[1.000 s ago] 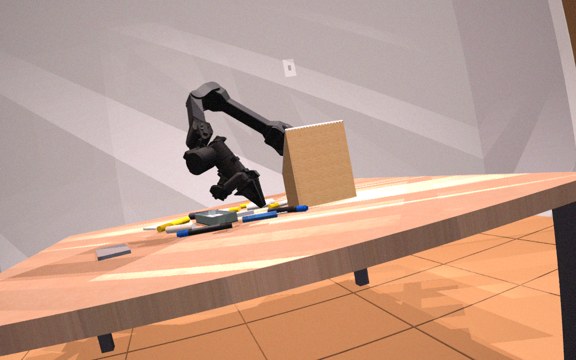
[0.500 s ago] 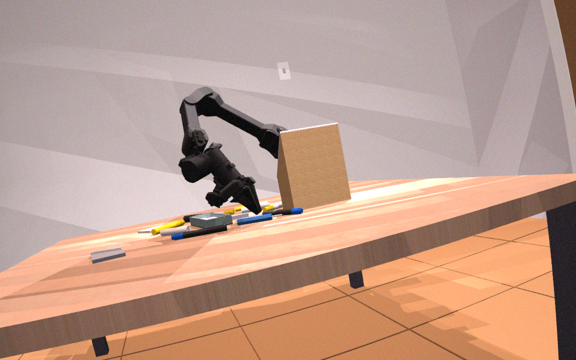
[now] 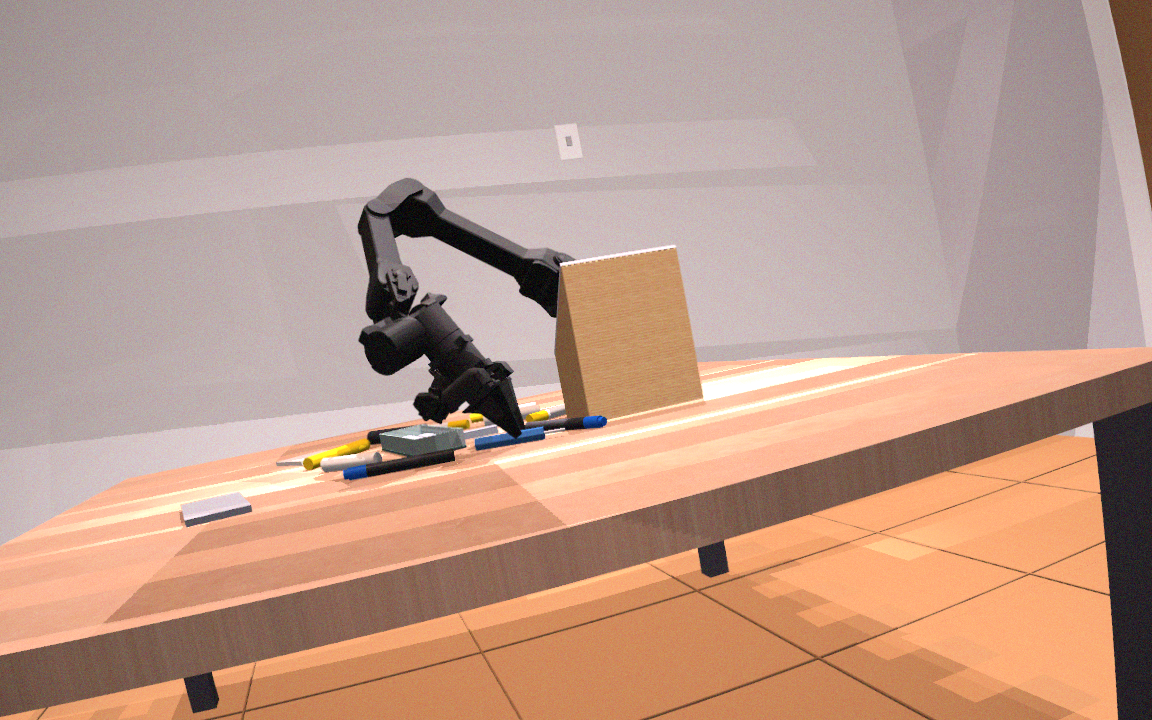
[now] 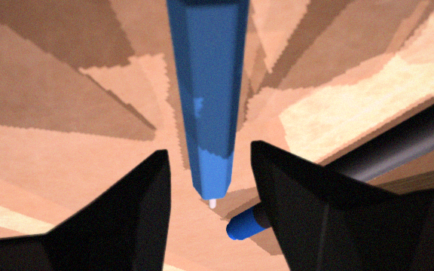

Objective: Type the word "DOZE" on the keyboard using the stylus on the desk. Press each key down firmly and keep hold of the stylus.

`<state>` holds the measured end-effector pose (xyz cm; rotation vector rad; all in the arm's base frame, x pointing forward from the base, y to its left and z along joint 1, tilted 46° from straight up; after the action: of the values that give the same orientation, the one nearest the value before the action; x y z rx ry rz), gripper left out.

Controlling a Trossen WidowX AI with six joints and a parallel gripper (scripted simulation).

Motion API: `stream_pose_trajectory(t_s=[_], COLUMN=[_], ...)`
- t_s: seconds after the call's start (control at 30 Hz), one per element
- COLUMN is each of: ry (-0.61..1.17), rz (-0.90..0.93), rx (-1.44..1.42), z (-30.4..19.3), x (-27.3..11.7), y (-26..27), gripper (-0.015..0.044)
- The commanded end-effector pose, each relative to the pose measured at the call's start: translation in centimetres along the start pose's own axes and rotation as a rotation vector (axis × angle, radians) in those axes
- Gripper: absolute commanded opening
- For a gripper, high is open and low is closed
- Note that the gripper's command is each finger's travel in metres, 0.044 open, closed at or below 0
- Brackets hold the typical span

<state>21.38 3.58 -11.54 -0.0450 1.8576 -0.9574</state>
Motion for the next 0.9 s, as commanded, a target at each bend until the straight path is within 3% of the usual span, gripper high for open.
stream_pose_trajectory(t_s=[0.0, 0.17, 0.33, 0.4, 0.67, 0.87], ry=[-0.002, -0.002, 0.001, 0.001, 0.001, 0.002], rz=[-0.005, -0.005, -0.001, -0.001, -0.001, 0.001], rx=[-0.004, -0.004, 0.0, 0.0, 0.0, -0.001], z=[0.1, 0.2, 0.2, 0.2, 0.1, -1.1], x=[0.4, 0.5, 0.3, 0.3, 0.2, -2.0], y=[-0.1, -0.1, 0.0, 0.0, 0.0, 0.2], gripper=[0.015, 0.015, 0.0019, 0.0005, 0.0, 0.0])
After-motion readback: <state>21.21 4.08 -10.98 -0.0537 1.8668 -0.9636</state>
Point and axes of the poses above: the point midway between the two fingers, 35 mm back from their tips, its own x axis out along the fingers, its own y axis across the jaws, z = x × y, the point moved 6 cm from there along -x, back along the fingers, and after that the axes turned 7 degrees about -x, right-handed, at the moved point
